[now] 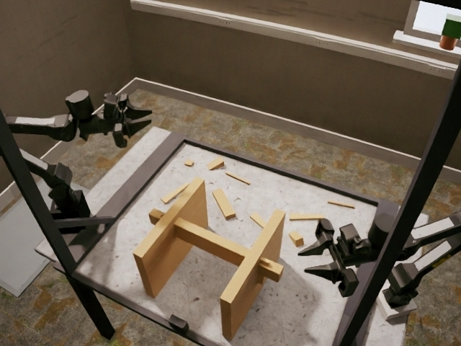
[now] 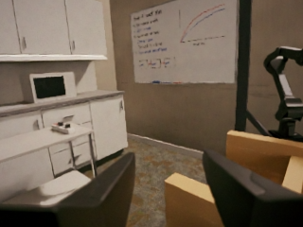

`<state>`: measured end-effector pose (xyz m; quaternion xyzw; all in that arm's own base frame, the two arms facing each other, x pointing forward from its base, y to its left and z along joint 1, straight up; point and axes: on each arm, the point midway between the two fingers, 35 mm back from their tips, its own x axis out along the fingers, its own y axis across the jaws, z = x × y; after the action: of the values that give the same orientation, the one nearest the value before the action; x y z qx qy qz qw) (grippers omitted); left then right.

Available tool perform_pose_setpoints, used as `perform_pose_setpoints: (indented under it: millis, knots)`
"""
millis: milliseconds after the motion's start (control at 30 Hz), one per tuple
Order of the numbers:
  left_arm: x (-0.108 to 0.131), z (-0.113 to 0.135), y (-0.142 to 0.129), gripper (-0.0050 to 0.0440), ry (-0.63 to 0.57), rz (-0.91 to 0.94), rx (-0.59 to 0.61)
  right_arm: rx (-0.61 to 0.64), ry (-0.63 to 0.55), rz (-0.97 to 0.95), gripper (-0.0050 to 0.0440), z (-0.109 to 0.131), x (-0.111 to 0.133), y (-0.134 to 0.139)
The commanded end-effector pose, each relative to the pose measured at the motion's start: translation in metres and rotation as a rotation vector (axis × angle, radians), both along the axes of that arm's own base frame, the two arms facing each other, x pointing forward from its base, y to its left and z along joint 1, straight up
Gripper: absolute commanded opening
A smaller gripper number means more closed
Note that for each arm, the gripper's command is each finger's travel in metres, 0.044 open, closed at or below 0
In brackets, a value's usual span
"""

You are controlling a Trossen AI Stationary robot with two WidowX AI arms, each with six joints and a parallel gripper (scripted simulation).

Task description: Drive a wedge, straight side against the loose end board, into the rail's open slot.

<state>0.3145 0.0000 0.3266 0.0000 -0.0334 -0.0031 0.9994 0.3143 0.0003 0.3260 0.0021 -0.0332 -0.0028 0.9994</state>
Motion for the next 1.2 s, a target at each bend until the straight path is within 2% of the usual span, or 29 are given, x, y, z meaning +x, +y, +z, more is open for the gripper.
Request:
perform_pose_setpoints:
  millis: [0,100,133,667,800,933,1000,1167]
  knots:
    - [0.001,-0.005,0.000,0.0207,0.016,0.002,-0.007,-0.009,0.002,0.002,0.0204,0.002,0.001,0.000]
    - [0.002,-0.006,0.000,0.0207,0.021,0.004,-0.007,-0.010,-0.004,0.004,0.0204,0.006,0.001,0.000]
    - [0.003,0.002,-0.002,0.0207,0.014,0.008,-0.003,-0.011,0.003,0.005,0.0200,0.007,0.002,-0.002]
    - [0.001,0.004,-0.001,0.0207,0.002,0.007,-0.005,-0.009,-0.001,0.007,0.0200,0.007,0.001,-0.001]
    - [0.001,0.004,-0.001,0.0207,0.002,0.007,-0.005,0.012,0.047,-0.083,0.0200,0.012,0.015,-0.027]
    - [0.001,0.004,-0.001,0.0207,0.002,0.007,-0.005,0.037,0.127,-0.196,0.0200,0.011,0.032,-0.064]
    - [0.001,0.004,-0.001,0.0207,0.002,0.007,-0.005,0.037,0.127,-0.196,0.0200,0.011,0.032,-0.064]
    - [0.001,0.004,-0.001,0.0207,0.002,0.007,-0.005,0.066,0.215,-0.310,0.0200,0.006,0.045,-0.105]
